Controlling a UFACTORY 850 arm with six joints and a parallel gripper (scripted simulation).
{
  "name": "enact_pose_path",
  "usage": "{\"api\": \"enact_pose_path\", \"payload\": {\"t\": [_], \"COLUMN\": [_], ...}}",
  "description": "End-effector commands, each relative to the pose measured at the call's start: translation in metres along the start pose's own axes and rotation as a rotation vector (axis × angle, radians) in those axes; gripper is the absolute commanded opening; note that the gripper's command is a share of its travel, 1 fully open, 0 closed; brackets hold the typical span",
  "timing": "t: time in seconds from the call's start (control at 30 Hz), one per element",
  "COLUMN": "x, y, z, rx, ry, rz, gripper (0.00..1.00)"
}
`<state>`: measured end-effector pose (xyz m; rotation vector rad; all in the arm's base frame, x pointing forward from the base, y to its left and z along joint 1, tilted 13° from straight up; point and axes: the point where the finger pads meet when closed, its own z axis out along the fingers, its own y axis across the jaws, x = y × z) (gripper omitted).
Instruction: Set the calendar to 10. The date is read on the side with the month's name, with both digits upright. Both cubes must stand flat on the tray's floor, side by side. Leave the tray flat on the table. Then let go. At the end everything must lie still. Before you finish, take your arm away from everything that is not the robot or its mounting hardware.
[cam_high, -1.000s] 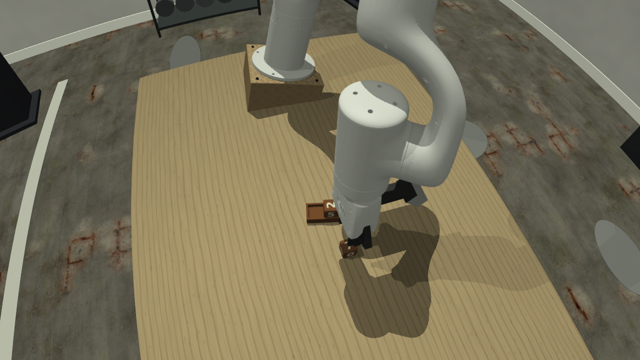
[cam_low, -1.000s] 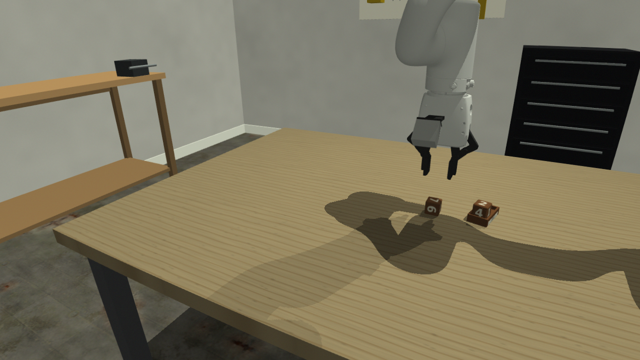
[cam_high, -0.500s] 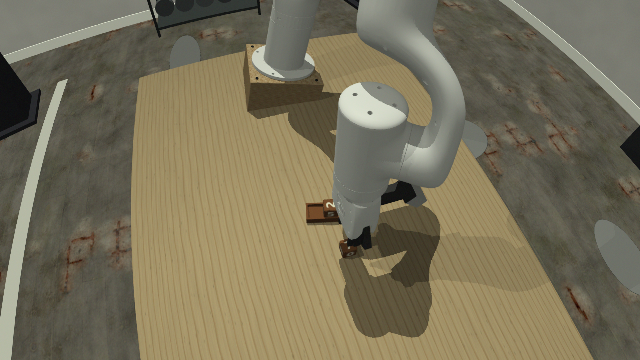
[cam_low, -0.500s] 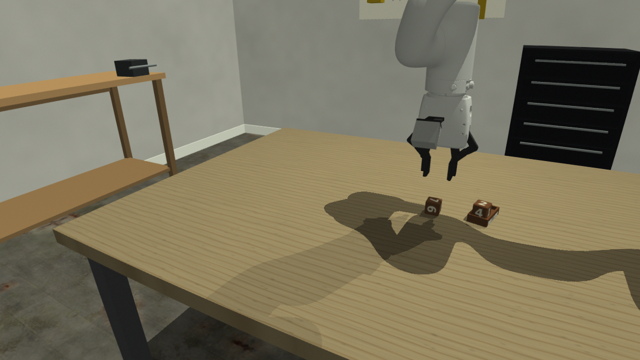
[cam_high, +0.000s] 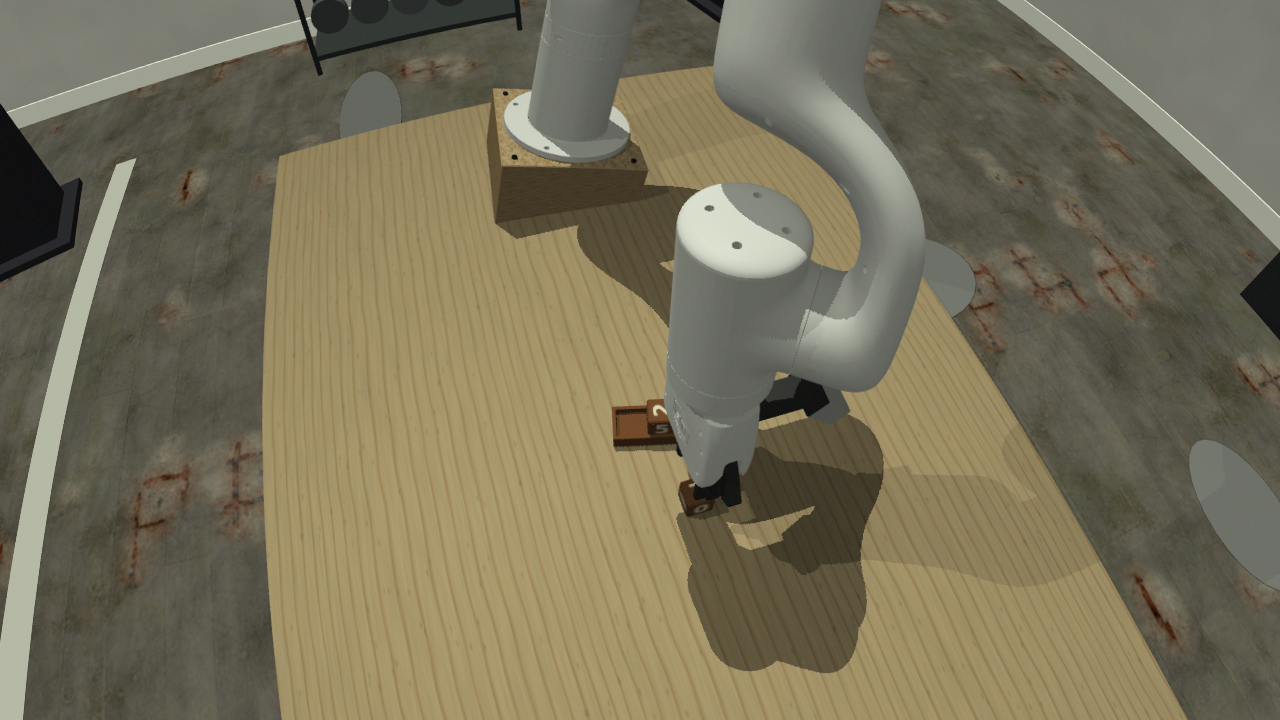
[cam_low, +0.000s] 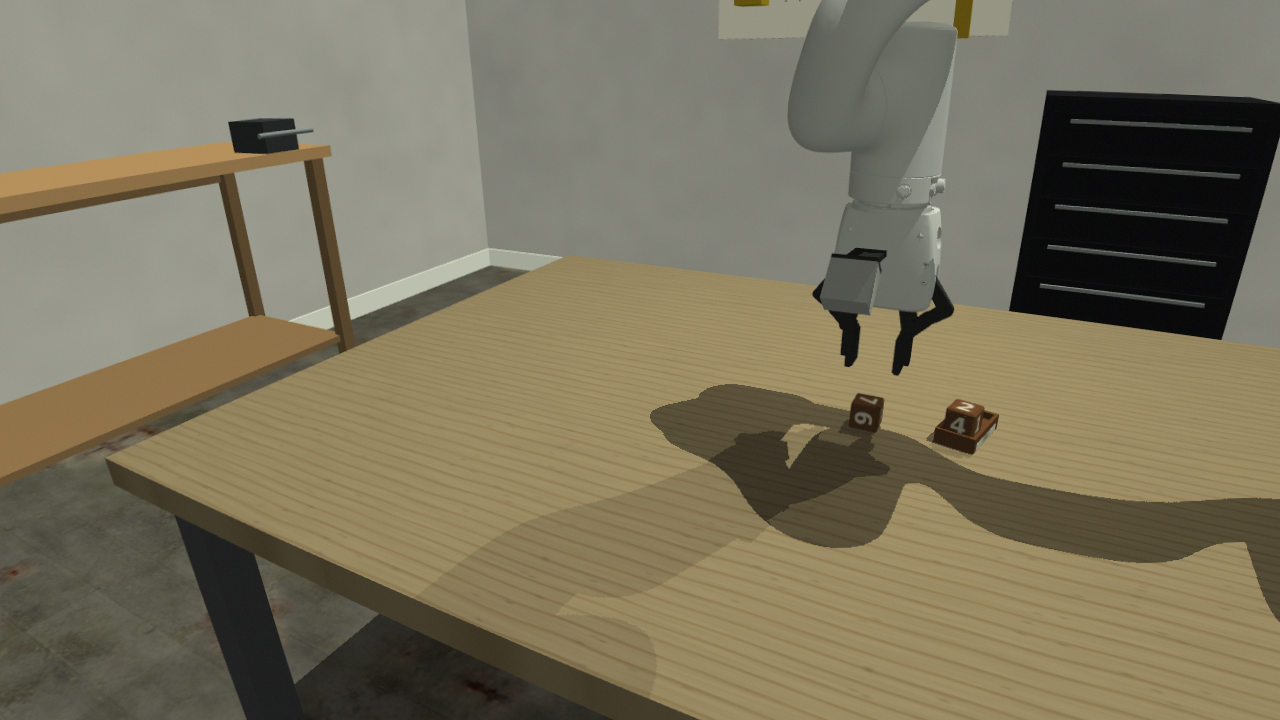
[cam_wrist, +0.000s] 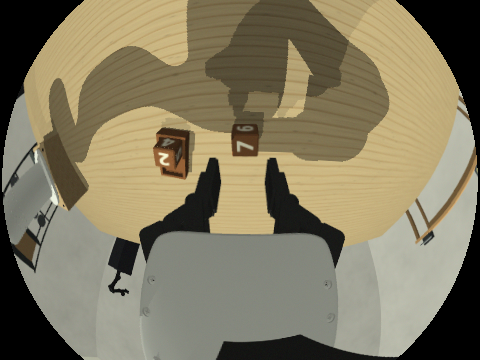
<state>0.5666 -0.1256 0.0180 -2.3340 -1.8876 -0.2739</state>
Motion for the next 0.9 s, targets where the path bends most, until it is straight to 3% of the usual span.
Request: {"api": "enact_pose_path", "payload": {"t": [0.0, 0.87], "x": [0.0, 0.0], "y": [0.001, 0.002], "z": [0.005, 0.032], "rx": [-0.002, -0.002], "ry": [0.0, 0.0], "rz": [0.0, 0.0], "gripper": [0.47, 0.47]}}
